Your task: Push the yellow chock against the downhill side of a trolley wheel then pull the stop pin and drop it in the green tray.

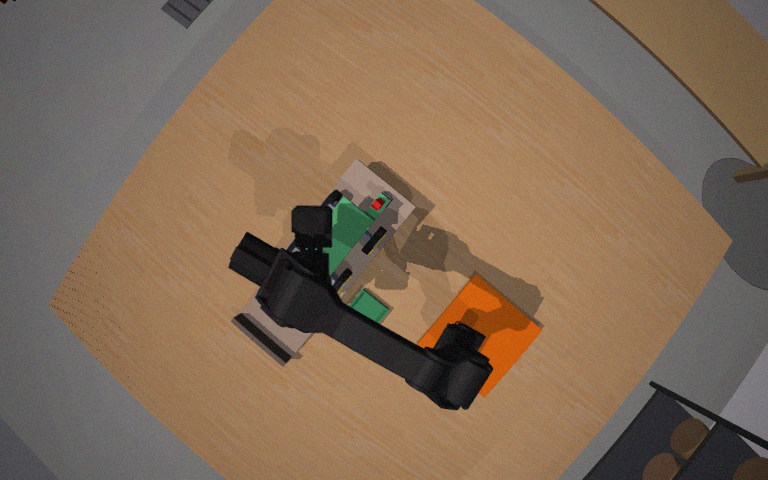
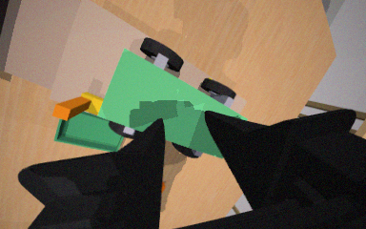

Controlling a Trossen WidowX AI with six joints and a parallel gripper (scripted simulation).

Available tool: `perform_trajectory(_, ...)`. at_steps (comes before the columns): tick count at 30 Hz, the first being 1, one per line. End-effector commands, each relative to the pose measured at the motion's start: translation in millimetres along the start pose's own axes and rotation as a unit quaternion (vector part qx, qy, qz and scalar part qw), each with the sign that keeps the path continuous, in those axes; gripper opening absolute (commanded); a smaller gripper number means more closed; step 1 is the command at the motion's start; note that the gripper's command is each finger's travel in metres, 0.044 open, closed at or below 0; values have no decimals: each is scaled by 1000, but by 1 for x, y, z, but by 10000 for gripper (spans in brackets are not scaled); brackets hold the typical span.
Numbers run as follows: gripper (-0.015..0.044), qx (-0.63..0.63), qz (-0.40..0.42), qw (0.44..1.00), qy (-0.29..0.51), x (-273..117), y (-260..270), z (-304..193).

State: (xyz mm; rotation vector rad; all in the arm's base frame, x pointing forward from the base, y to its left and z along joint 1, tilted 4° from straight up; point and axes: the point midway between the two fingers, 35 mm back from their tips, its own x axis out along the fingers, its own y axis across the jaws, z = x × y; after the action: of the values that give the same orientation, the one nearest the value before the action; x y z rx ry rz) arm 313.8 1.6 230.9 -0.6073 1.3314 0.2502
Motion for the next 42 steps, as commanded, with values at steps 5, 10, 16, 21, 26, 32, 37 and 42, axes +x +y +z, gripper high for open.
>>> perform_trajectory(5,190,-145,-1,989,36,5,-28,-23)
perform_trajectory(10,190,-236,4,970,55,5,-44,-39)
perform_trajectory(16,190,-342,18,936,76,5,-62,-59)
perform_trajectory(21,190,-427,34,899,91,4,-75,-77)
perform_trajectory(26,190,-452,40,886,95,4,-79,-83)
perform_trajectory(32,190,-452,40,886,95,5,-79,-83)
perform_trajectory(37,190,-452,40,886,95,12,-79,-84)
perform_trajectory(42,190,-452,40,886,95,20,-79,-86)
